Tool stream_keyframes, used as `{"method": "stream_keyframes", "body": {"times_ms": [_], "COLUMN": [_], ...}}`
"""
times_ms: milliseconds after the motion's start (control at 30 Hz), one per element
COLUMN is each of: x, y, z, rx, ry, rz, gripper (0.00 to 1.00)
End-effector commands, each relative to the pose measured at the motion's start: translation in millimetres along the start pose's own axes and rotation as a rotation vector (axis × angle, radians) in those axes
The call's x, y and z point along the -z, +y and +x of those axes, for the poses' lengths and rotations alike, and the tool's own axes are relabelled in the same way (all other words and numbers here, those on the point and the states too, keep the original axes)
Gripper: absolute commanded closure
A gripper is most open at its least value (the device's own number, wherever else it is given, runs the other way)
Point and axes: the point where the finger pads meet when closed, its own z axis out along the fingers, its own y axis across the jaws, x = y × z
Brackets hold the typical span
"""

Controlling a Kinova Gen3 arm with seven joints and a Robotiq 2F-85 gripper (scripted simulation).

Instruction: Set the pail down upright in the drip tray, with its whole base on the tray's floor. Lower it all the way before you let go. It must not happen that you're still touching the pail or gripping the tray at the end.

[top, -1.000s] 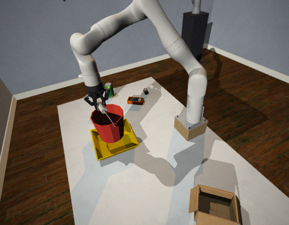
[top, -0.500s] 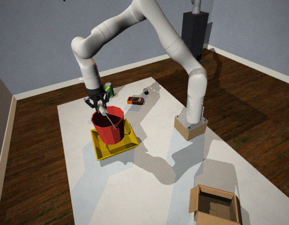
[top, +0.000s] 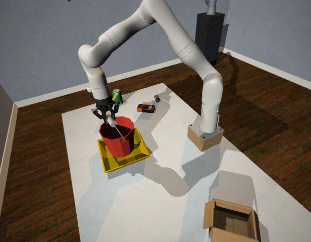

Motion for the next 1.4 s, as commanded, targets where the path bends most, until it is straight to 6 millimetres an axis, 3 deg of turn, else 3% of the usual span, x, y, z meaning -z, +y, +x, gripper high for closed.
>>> {"method": "stream_keyframes", "body": {"times_ms": [0,1367], "x": [-2.8,-35.3], "y": [-0.1,-0.2], "z": [-0.5,-0.4], "rx": [0.001,0.001], "ry": [-0.001,-0.001], "rz": [0.000,0.000], "gripper": [0.90,0.90]}}
